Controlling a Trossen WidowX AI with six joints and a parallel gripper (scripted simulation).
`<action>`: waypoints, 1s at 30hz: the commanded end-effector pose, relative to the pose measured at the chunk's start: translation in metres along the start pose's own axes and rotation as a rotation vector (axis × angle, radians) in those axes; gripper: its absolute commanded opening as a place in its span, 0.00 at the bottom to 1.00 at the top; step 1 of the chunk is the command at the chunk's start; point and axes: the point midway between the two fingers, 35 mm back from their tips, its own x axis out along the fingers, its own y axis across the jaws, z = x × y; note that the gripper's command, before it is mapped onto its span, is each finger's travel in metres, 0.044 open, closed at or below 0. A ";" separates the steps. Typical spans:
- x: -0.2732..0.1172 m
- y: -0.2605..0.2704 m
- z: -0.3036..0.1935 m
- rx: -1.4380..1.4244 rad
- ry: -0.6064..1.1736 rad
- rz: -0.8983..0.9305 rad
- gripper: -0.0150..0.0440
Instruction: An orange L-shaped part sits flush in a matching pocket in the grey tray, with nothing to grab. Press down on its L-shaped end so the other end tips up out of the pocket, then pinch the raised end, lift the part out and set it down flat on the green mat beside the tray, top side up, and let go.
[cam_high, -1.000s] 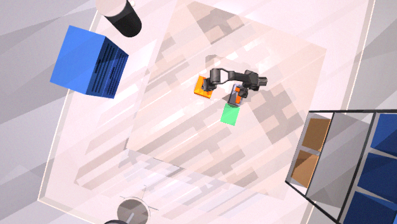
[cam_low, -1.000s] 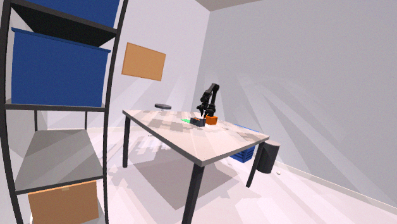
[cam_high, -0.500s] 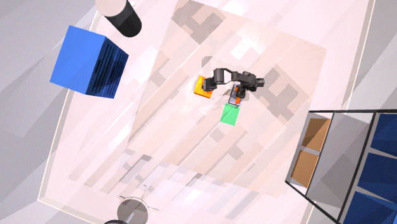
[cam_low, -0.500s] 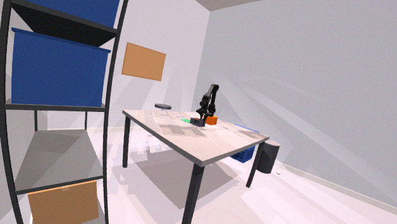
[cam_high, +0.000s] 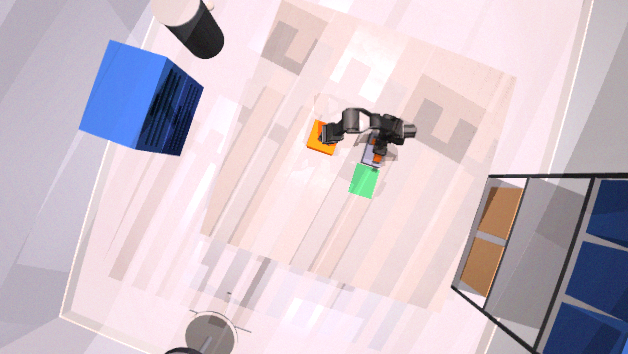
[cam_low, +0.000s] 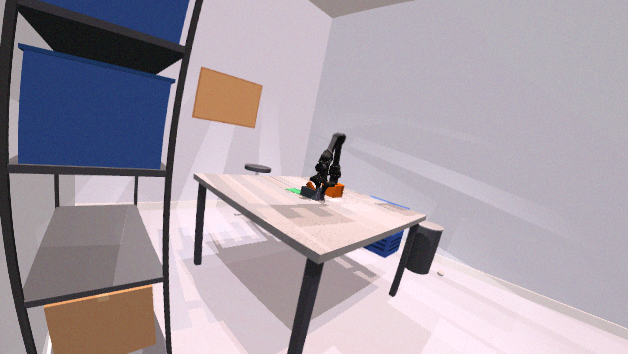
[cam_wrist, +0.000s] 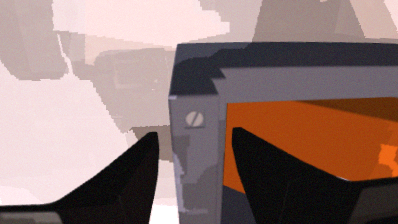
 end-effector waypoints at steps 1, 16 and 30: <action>0.007 -0.002 -0.001 0.003 0.003 -0.008 0.56; 0.006 0.001 -0.001 0.000 0.001 0.000 0.56; -0.044 0.008 0.004 0.003 0.002 -0.007 0.56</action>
